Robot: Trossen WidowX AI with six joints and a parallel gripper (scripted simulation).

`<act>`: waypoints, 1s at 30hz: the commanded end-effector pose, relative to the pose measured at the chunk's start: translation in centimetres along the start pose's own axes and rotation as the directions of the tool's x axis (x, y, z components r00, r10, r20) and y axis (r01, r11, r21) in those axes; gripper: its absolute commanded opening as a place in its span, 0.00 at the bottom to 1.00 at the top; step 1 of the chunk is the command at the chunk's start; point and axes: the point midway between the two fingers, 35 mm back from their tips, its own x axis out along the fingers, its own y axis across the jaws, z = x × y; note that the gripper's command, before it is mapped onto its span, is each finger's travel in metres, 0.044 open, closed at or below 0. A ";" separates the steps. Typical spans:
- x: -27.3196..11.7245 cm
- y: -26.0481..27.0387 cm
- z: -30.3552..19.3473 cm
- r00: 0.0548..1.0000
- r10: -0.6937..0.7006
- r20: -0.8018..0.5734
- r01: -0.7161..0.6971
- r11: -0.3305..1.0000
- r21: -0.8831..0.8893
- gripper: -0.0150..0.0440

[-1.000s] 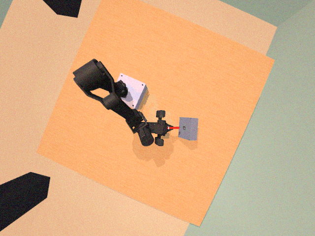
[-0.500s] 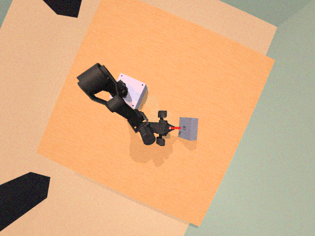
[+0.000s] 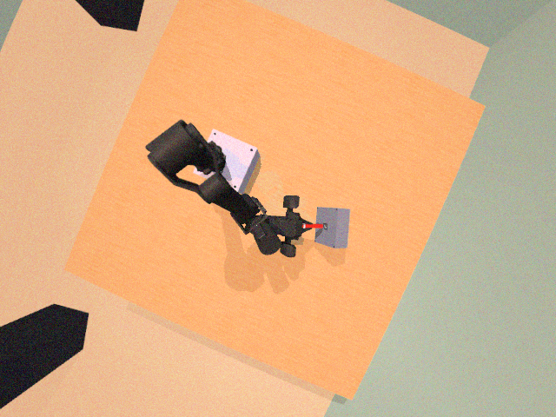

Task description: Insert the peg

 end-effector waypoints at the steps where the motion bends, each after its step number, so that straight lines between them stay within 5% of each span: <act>1: 0.6 -0.1 0.0 1.000 -0.003 -0.001 0.003 1.000 0.003 0.25; 30: 1.1 -0.1 -0.1 1.000 0.000 0.001 0.000 1.000 0.000 0.25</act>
